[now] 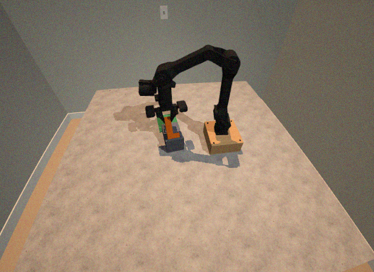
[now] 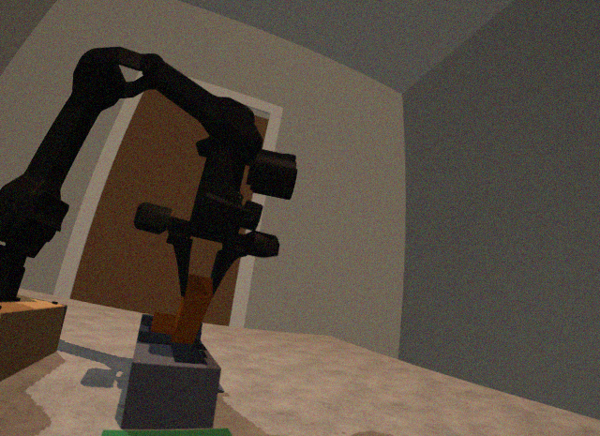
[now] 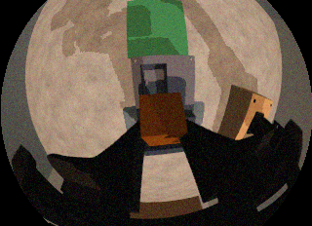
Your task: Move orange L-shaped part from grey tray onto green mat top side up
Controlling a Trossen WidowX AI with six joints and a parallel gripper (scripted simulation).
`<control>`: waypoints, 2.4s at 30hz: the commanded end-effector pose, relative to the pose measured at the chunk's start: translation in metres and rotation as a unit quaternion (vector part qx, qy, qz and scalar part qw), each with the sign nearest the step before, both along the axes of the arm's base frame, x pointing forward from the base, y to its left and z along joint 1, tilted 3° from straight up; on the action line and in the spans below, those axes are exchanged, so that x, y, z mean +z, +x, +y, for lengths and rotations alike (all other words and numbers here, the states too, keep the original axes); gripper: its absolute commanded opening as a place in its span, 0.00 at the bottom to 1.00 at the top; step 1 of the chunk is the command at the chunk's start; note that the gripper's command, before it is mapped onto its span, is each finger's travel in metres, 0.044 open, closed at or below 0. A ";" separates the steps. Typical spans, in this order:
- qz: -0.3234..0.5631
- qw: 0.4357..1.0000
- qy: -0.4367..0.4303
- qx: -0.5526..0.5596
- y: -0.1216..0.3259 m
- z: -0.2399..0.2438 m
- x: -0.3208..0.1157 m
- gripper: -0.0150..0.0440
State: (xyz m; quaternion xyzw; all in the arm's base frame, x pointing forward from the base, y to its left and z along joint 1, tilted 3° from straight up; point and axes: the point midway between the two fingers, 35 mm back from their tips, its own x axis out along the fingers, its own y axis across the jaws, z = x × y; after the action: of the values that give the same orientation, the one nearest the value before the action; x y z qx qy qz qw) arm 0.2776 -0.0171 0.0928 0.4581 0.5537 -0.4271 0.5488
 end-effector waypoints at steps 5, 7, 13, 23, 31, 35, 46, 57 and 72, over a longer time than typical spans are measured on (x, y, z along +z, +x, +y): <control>0.001 1.000 0.002 0.002 0.000 0.000 0.012 0.25; 0.001 1.000 0.002 0.002 -0.001 0.000 0.015 0.25; 0.001 1.000 0.002 0.002 -0.001 0.000 0.022 0.25; 0.001 1.000 0.002 0.002 -0.001 -0.003 0.027 0.25; 0.000 1.000 0.001 0.002 0.004 -0.033 0.024 0.25; 0.000 1.000 0.000 0.002 0.006 -0.051 0.023 0.25; 0.000 1.000 -0.002 0.002 0.014 -0.104 0.021 0.25; 0.000 1.000 -0.005 0.002 0.020 -0.158 0.020 0.25; 0.000 1.000 -0.005 0.002 0.021 -0.165 0.006 0.25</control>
State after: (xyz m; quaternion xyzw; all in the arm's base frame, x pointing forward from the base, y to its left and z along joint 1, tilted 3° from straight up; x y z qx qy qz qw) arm 0.2994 -0.1826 0.1052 0.4569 0.5495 -0.4284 0.5530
